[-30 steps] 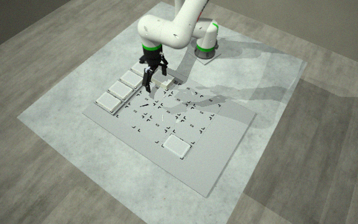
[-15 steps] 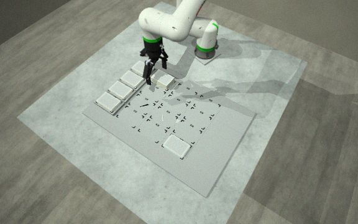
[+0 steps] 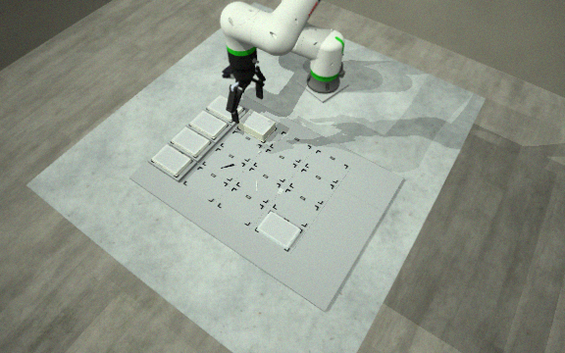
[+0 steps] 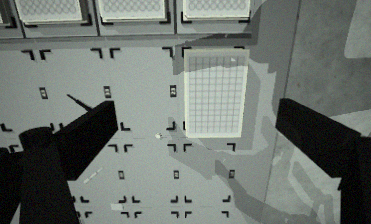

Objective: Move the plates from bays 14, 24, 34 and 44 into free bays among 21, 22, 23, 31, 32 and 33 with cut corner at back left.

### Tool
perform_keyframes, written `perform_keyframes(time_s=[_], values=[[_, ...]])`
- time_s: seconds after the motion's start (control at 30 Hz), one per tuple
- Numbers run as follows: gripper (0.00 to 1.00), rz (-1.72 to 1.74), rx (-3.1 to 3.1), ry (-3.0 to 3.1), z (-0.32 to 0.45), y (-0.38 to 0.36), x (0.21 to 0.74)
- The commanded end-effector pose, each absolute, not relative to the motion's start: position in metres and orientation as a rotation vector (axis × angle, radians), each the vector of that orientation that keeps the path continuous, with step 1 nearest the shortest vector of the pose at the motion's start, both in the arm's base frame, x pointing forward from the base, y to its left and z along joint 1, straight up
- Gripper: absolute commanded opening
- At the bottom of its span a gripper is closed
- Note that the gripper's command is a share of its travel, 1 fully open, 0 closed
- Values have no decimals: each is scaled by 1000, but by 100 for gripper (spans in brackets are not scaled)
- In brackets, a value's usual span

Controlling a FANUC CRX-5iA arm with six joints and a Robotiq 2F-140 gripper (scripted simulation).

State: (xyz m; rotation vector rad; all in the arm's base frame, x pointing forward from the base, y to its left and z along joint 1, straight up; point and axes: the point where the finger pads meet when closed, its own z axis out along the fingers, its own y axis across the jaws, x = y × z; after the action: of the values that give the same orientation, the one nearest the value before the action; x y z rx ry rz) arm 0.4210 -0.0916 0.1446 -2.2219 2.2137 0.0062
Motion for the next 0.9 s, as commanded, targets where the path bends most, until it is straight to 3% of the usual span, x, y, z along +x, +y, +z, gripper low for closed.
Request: perform_keyframes(time_s=[0.0,0.4,0.87], values=[[100,4,-2221,2213,145,-100,411],[100,4,-2221,2213,144,-122,379],[100,4,-2222,2213,144,-122,379]])
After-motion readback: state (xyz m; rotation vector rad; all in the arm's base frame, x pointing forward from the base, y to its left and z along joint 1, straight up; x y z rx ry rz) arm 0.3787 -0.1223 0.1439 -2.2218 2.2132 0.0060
